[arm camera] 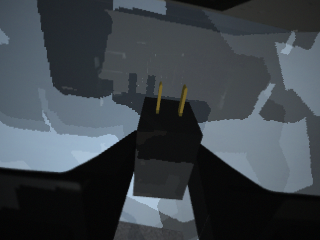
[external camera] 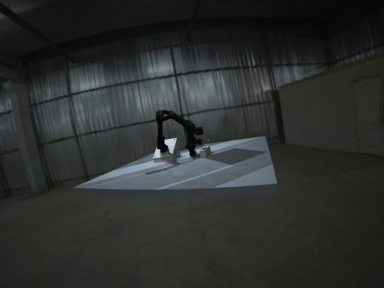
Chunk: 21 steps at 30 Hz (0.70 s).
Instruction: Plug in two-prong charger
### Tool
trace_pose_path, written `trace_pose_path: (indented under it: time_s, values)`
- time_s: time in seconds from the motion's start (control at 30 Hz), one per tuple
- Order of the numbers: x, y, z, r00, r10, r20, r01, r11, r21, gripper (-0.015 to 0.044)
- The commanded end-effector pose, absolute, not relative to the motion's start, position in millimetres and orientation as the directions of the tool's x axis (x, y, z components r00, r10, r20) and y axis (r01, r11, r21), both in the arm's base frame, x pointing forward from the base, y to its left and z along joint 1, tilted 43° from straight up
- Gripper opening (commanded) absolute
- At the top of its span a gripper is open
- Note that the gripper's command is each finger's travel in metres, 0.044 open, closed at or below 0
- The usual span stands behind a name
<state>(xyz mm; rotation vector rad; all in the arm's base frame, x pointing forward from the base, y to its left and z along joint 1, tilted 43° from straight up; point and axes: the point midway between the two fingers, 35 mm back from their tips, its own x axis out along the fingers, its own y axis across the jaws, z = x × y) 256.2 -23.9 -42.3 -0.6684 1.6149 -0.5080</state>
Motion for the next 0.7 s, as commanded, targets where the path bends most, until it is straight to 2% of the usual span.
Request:
trace_pose_path:
  time_s: [0.0, 0.67]
  values:
    - [264, -24, -41, -0.074, -0.678, -0.731, -0.121, 0.734, -0.669, 0.0]
    - [284, -24, -43, -0.074, -0.678, -0.731, -0.093, 0.735, -0.672, 0.0]
